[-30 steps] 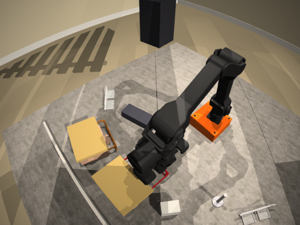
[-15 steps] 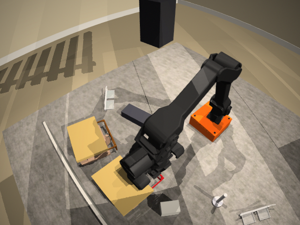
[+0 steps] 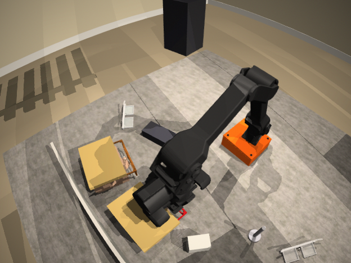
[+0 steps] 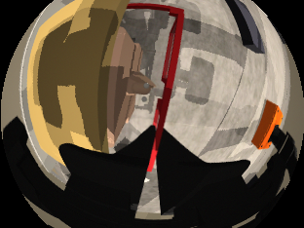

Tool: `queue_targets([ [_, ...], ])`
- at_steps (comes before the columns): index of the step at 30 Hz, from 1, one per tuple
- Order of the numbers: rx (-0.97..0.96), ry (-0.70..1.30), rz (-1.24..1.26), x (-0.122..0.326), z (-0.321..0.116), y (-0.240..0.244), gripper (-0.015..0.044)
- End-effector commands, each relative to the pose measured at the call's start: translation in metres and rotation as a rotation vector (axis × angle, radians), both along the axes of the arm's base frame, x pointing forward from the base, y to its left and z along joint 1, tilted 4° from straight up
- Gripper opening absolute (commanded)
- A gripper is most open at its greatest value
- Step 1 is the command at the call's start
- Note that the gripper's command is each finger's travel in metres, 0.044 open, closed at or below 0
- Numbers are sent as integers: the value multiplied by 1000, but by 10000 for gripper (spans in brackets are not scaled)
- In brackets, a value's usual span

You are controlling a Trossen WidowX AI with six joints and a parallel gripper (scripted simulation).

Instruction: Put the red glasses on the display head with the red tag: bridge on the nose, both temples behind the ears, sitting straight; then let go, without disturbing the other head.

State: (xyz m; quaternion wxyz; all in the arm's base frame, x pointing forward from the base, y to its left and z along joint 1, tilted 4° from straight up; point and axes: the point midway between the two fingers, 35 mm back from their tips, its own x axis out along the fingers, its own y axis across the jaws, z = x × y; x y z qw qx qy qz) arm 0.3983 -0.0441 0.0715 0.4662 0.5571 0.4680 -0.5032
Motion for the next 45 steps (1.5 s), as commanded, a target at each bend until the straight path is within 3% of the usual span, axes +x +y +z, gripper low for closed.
queue_targets([
  [1,-3,4,-2,2,-1,-1,0],
  [34,-3,4,-2,3,-8,0,0],
  [38,0,4,1,3,-6,0,105],
  [45,0,4,1,3,-6,0,107],
])
